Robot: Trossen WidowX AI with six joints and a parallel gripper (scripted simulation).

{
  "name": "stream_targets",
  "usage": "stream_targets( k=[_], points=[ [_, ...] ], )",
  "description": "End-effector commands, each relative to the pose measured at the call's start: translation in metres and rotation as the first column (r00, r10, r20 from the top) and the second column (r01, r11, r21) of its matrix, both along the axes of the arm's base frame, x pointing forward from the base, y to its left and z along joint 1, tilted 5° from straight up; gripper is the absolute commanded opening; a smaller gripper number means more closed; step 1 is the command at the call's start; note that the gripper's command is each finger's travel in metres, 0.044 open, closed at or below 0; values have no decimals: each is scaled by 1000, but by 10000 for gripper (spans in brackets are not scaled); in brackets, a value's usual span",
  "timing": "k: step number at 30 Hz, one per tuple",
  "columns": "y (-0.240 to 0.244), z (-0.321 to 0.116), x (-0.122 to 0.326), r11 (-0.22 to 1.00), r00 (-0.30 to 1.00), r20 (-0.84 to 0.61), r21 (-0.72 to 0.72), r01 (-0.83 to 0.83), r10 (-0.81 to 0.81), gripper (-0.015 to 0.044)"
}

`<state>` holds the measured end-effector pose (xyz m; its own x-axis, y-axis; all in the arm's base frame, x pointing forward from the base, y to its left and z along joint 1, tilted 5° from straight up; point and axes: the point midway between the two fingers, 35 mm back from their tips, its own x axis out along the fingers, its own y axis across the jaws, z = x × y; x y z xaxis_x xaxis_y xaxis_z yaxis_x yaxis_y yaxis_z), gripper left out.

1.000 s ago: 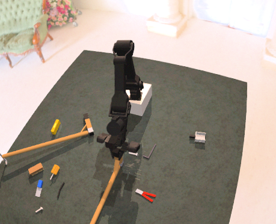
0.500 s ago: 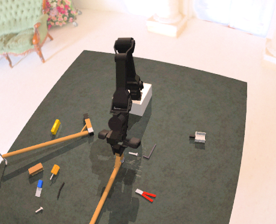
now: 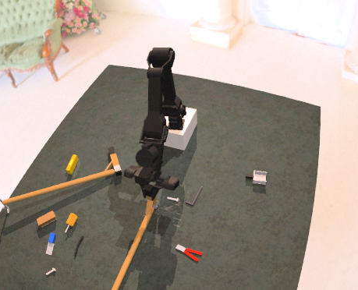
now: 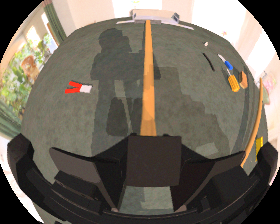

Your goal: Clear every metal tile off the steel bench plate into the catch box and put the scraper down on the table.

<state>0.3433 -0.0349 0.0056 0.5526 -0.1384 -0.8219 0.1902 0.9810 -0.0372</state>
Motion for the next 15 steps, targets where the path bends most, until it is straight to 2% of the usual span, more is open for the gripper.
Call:
stream_targets(
  k=[1, 15],
  points=[
    [-8, 5, -1, 1000, 1000, 12, -2, 7, -7, 0],
    [-24, 5, -9, 1000, 1000, 4, -3, 13, -13, 0]
  ],
)
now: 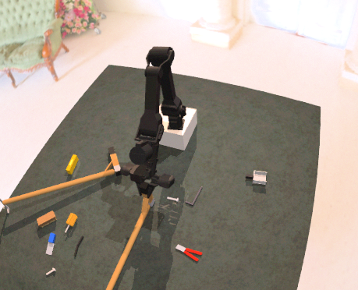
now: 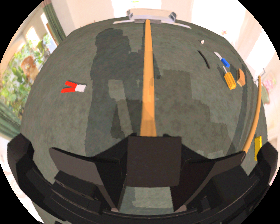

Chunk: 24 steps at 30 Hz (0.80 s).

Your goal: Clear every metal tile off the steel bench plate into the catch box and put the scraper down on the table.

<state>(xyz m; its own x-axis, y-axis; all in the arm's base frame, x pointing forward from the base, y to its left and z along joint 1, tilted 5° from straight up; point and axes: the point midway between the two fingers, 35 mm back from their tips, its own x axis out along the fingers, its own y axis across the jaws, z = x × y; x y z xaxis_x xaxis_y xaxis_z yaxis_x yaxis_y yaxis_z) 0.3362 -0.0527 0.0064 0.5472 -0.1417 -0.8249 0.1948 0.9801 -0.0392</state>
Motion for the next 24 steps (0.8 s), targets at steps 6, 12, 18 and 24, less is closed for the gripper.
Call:
stream_targets(
  k=[6, 12, 18, 24],
  points=[
    [-11, 4, -3, 1000, 1000, 8, -3, 10, -10, 0],
    [-13, 4, 0, 1000, 1000, 8, -3, 11, -11, 0],
    [-17, 5, 10, 1000, 1000, 8, -4, 13, -13, 0],
    [-20, 5, 19, 1000, 1000, 9, -4, 14, -14, 0]
  ],
)
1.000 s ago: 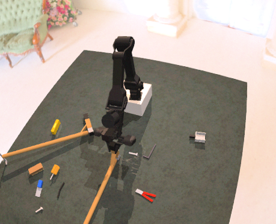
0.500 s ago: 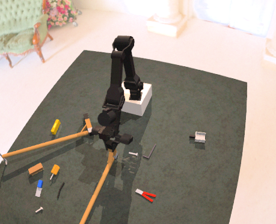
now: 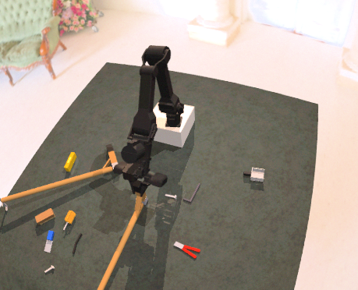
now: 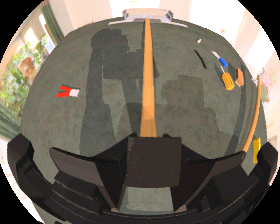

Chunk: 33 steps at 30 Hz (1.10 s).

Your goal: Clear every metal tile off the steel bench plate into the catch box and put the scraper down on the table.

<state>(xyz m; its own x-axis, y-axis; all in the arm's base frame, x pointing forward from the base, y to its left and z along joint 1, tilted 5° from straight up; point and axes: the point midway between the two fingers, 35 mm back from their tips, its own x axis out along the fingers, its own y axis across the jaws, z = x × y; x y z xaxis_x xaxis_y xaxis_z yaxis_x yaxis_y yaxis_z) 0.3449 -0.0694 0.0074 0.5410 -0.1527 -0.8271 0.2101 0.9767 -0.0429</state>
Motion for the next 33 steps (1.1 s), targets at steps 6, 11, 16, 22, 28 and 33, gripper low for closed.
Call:
stream_targets(
  k=[6, 11, 16, 22, 28, 33],
  points=[
    [-6, 4, 20, 1000, 1000, 15, -2, -1, 1, 0],
    [-7, 3, 27, 1000, 1000, 16, -3, 0, 0, 0],
    [-9, 3, 35, 1000, 1000, 16, -3, 2, -1, 0],
    [-10, 2, 45, 1000, 1000, 17, -3, 3, -3, 0],
    [-10, 1, 51, 1000, 1000, 18, -3, 3, -3, 0],
    [-12, 2, 58, 1000, 1000, 19, -3, 3, -3, 0]
  ],
)
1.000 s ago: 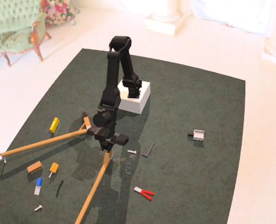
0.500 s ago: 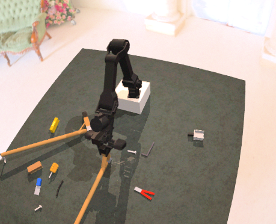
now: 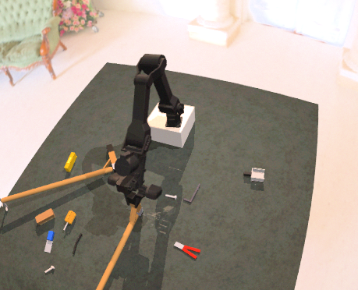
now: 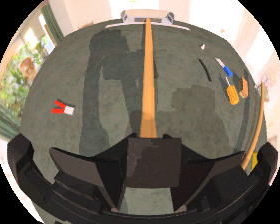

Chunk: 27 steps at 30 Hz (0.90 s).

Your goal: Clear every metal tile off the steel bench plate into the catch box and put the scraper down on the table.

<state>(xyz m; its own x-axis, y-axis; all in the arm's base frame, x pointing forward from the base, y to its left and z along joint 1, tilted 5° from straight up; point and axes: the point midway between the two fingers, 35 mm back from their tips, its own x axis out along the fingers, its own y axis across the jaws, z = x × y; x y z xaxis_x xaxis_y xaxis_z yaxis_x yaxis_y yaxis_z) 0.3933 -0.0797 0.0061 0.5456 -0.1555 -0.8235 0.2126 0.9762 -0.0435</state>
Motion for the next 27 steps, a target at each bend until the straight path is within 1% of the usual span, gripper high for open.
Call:
stream_targets(
  k=[1, 27],
  points=[
    [-2, 3, 12, 1000, 1000, 13, -2, 1, -1, 0],
    [-10, 3, 49, 1000, 1000, 16, -2, 1, -1, 0]
  ],
)
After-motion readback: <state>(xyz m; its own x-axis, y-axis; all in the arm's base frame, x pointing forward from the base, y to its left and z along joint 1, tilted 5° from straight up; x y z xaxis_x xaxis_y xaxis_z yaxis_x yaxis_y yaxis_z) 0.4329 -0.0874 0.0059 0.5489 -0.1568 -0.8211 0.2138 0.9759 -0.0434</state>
